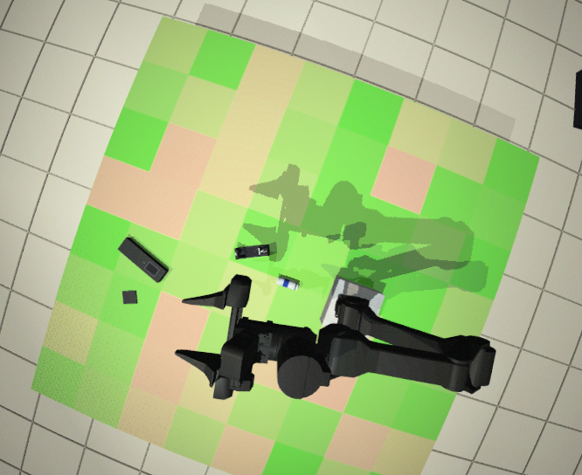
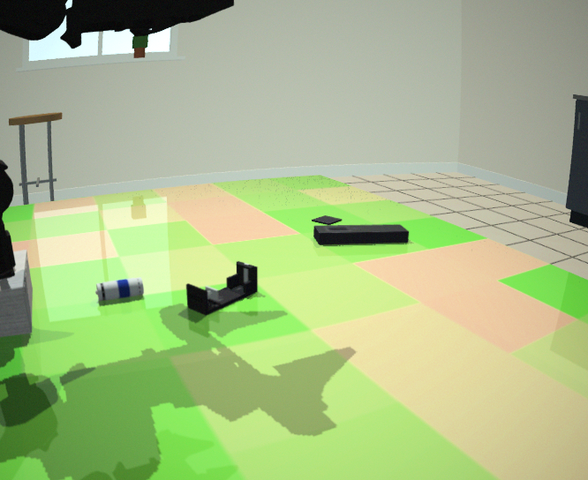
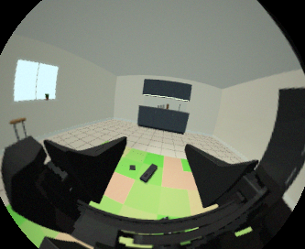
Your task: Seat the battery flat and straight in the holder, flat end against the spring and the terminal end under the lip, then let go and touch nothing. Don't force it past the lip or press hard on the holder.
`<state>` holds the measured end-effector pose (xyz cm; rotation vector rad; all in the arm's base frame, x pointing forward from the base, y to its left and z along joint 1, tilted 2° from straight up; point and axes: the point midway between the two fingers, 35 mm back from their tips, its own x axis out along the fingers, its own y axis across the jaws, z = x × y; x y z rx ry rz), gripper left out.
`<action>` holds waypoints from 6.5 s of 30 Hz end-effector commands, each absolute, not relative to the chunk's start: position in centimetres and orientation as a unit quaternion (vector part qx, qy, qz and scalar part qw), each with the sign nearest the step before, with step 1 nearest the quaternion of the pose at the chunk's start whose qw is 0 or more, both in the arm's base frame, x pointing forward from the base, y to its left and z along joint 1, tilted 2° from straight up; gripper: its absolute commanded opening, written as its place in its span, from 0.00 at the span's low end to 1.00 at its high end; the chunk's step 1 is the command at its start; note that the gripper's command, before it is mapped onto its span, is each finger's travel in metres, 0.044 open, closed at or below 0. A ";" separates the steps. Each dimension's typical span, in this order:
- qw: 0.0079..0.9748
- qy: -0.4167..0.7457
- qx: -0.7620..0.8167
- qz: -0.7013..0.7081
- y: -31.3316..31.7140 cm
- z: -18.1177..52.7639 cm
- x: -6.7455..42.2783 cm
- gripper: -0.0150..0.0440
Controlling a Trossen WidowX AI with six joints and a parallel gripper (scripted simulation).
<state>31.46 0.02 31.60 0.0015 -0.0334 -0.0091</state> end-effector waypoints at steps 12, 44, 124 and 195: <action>0.891 0.451 0.020 -0.049 -3.0 10.1 28.2 0.66; 0.696 0.713 0.060 -0.061 -3.3 0.8 18.0 0.66; 0.466 0.474 0.522 -0.535 -7.0 4.8 24.6 0.38; 0.071 0.116 0.812 -0.568 -10.9 0.2 29.6 0.38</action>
